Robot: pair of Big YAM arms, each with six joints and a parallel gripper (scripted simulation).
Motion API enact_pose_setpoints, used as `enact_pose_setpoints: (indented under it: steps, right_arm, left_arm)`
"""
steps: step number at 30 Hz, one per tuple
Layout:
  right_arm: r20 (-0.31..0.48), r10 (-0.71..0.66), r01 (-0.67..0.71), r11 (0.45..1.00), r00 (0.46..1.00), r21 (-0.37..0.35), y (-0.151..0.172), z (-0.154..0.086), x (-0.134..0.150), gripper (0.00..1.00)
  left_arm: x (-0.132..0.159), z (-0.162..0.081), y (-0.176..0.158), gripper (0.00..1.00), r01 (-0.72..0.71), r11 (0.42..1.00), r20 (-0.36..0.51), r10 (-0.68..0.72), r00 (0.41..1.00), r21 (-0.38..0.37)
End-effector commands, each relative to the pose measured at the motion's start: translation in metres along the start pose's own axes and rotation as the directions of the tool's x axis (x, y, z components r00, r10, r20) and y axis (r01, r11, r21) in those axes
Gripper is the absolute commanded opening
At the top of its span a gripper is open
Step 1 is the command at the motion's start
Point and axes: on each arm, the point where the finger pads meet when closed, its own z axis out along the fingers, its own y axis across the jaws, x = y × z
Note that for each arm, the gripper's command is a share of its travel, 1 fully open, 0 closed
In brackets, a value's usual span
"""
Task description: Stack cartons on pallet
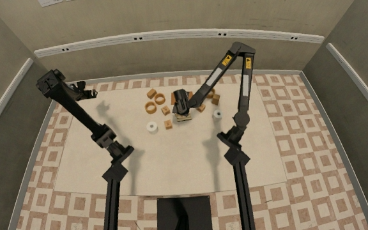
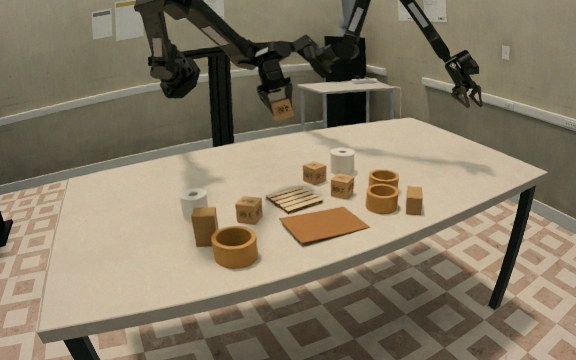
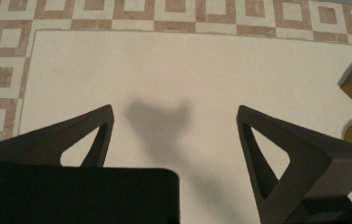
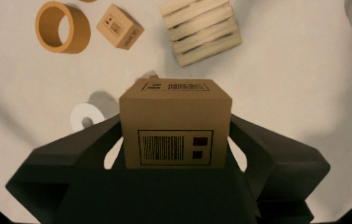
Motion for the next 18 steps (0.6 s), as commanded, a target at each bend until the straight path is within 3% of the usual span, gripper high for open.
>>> enact_pose_setpoints:
  steps: [1, 8, 15, 18]
  right_arm:
    - [-0.042, 0.100, -0.100, 0.995, 0.994, 0.011, 0.017, -0.012, 0.002, 0.50]
    - [-0.072, 0.038, -0.038, 0.999, 0.997, 0.002, 0.035, -0.035, 0.021, 0.50]
    - [-0.103, -0.092, 0.094, 0.995, 0.990, 0.019, 0.033, -0.050, 0.038, 0.50]
    - [-0.136, -0.266, 0.275, 0.960, 0.954, 0.053, 0.015, -0.059, 0.045, 0.50]
  left_arm:
    - [-0.010, -0.001, 0.008, 1.00, -0.025, 1.000, 0.017, 0.025, 1.000, -0.014]
    - [-0.010, -0.001, 0.008, 1.00, -0.025, 1.000, 0.017, 0.025, 1.000, -0.014]
    - [-0.010, -0.001, 0.008, 1.00, -0.025, 1.000, 0.017, 0.025, 1.000, -0.014]
    - [-0.010, -0.001, 0.008, 1.00, -0.025, 1.000, 0.017, 0.025, 1.000, -0.014]
